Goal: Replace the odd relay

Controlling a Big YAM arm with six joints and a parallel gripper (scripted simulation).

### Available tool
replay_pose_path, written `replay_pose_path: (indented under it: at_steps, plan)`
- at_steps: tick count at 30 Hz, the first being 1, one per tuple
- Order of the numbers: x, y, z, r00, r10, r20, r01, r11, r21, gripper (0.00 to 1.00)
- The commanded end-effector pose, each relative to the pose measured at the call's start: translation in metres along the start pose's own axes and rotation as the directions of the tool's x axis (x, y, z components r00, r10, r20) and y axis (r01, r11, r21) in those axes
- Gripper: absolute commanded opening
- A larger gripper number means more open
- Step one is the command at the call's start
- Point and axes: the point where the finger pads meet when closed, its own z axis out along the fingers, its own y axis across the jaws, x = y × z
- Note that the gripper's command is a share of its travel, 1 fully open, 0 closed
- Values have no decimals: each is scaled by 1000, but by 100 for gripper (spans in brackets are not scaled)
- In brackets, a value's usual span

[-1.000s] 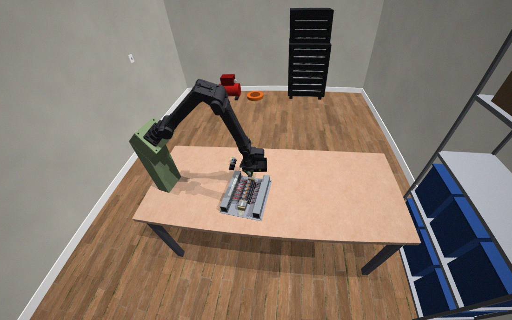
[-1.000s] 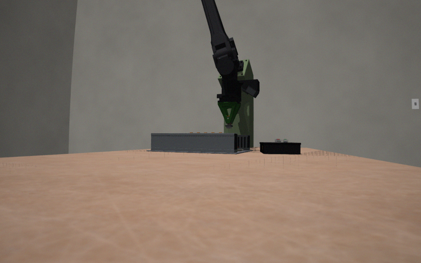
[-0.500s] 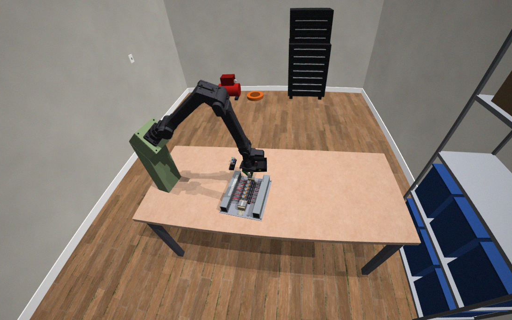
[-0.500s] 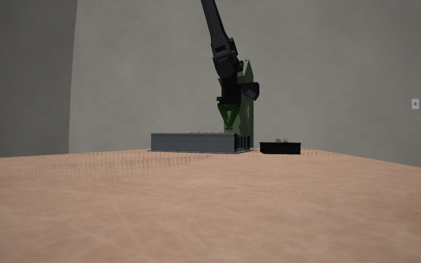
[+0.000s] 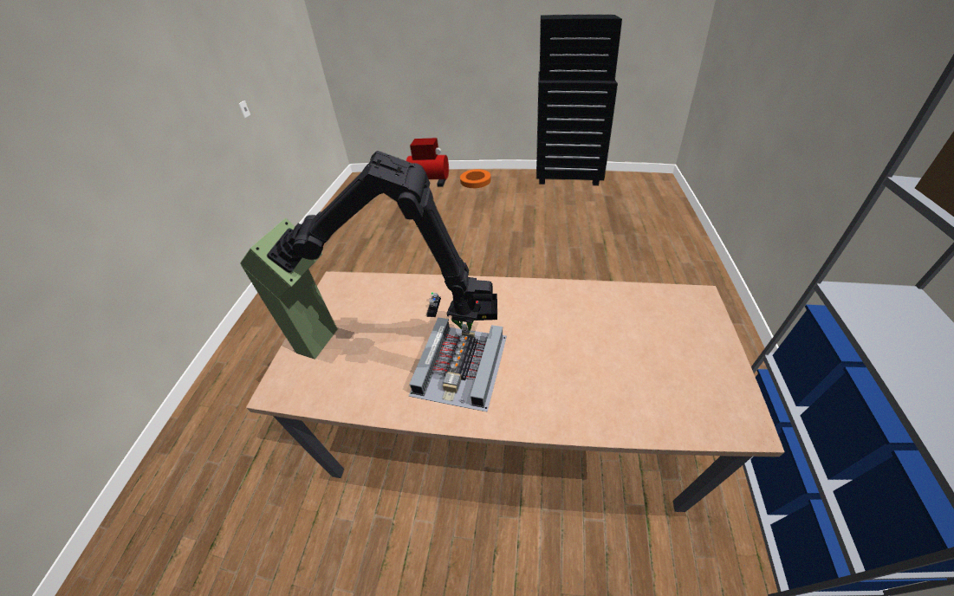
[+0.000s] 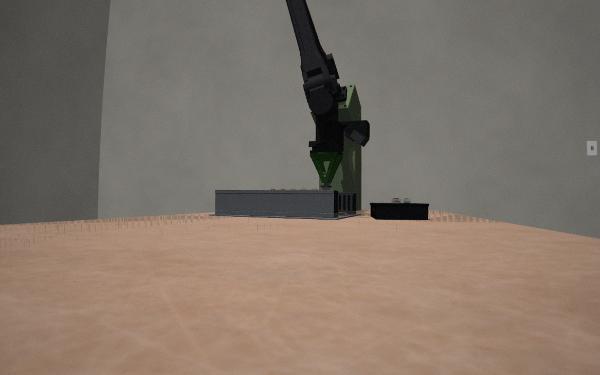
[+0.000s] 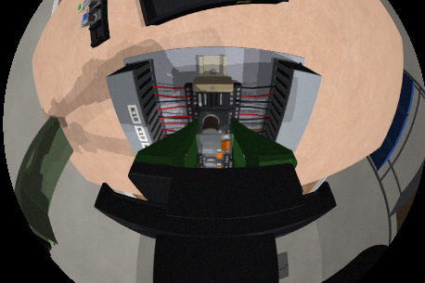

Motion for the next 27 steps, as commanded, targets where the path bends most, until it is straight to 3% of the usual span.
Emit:
replay_pose_path:
  at_steps: [1, 8, 13, 27]
  plan:
    - [2, -11, 5, 1000, 3, 2, -3, 1000, 19, 0]
    - [0, -8, 9, 1000, -1, 5, 1, 1000, 15, 0]
    - [2, -16, 6, 1000, 6, 5, -6, 999, 32, 0]
    - [0, -10, 17, 1000, 1, 5, -1, 1000, 19, 0]
